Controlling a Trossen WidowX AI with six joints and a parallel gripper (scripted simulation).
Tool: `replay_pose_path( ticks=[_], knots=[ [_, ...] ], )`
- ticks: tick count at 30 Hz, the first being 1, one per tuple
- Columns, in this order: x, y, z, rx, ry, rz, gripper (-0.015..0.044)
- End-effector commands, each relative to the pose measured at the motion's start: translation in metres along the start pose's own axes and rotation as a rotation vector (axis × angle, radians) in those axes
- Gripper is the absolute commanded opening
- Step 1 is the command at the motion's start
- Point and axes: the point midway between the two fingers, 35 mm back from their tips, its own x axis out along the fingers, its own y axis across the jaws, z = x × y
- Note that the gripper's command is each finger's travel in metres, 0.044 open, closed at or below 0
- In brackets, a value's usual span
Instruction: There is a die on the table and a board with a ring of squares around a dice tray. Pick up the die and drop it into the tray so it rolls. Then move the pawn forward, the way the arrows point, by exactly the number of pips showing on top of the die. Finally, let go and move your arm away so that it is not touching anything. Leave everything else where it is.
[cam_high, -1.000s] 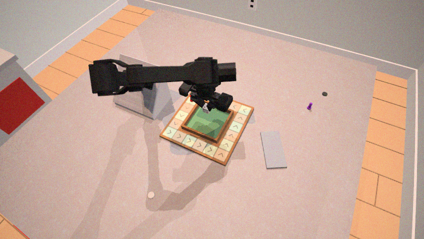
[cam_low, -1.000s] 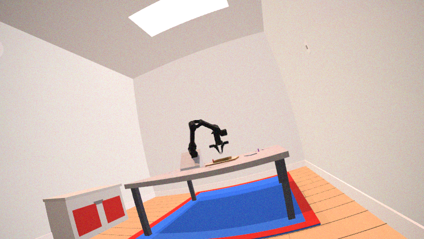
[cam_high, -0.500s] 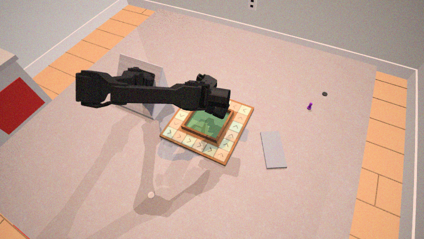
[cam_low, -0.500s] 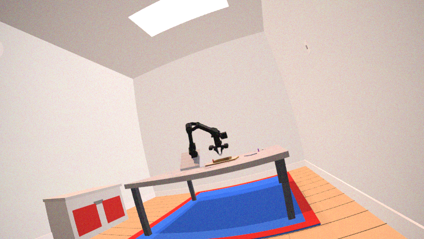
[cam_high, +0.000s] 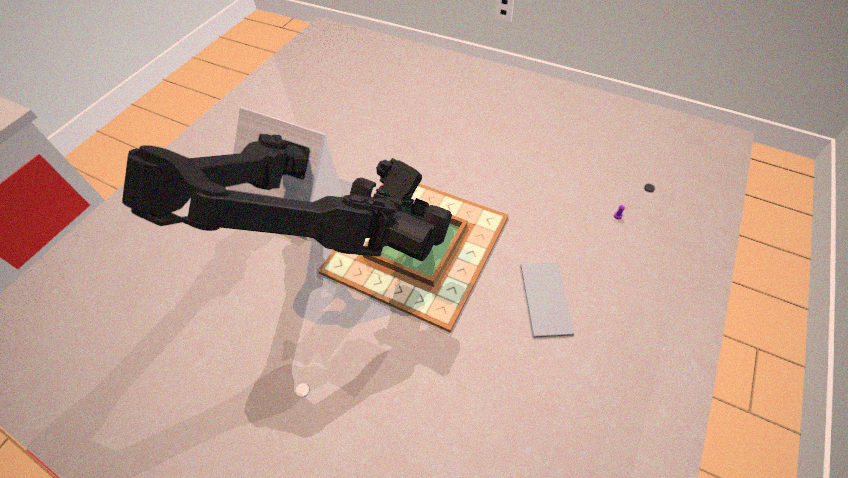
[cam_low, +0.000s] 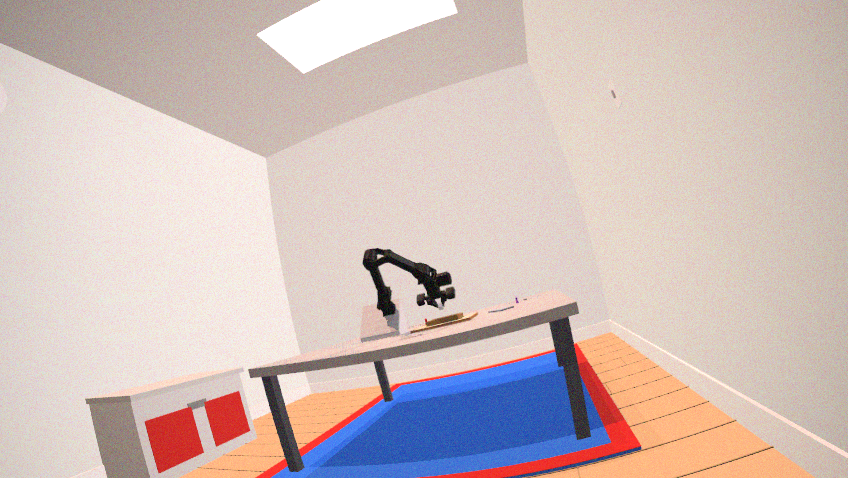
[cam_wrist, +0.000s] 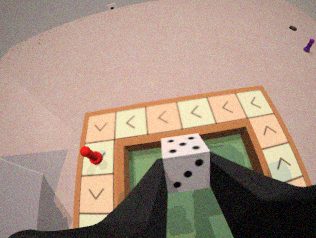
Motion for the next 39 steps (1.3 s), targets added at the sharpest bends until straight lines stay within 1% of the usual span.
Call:
replay_pose_path(
  ticks=[1,3,4,28,36,39],
  knots=[
    [-0.027,-0.008,0.007,-0.009,-0.02,-0.02,0.0],
    [-0.048,-0.012,0.011,-0.009,-0.02,-0.02,0.0],
    [-0.051,-0.012,0.012,-0.009,-0.02,-0.02,0.0],
    [-0.048,-0.01,0.011,-0.013,-0.016,-0.018,0.0],
    [-0.048,-0.01,0.011,-0.013,-0.016,-0.018,0.021],
    [-0.062,-0.01,0.026,-0.011,-0.019,-0.019,0.0289]
  ],
)
